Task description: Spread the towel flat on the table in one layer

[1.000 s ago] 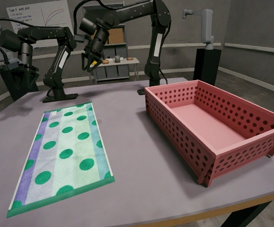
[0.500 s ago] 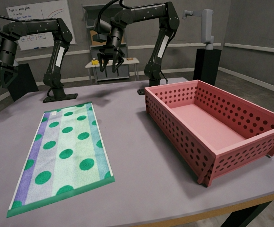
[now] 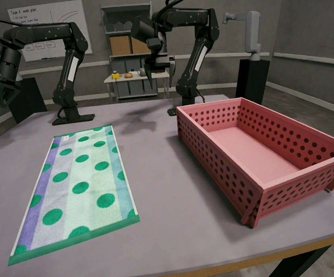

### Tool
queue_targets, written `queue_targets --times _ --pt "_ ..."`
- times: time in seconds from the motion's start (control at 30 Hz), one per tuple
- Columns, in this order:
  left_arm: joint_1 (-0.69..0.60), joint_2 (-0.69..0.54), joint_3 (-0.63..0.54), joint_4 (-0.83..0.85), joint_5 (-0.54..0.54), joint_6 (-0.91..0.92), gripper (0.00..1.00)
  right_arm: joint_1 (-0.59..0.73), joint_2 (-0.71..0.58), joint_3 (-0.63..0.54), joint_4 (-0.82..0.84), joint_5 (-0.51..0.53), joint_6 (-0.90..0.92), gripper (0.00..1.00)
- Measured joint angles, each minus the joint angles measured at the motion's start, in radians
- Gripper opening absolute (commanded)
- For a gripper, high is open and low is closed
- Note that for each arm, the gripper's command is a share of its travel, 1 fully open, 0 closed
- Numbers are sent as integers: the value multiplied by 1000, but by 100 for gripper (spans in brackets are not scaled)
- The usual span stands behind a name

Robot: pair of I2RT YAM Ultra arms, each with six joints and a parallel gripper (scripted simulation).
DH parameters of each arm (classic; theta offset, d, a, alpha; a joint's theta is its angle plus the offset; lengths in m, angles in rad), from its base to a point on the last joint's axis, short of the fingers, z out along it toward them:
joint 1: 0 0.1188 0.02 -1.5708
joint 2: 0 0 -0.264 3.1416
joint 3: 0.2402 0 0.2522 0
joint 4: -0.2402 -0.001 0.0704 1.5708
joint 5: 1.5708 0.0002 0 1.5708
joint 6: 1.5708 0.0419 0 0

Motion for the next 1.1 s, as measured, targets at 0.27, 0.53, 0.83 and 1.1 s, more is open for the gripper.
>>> queue_targets --times 0.27,0.53,0.83,1.1 --pt "374 -130 -61 22 68 194 64 0 0 0 0 0 0 64" --pt "744 -158 -75 95 213 498 64 0 0 0 0 0 0 64" --pt "982 -132 -75 140 401 758 64 0 0 0 0 0 0 64" --pt "992 -130 -75 140 454 810 64 0 0 0 0 0 0 64"
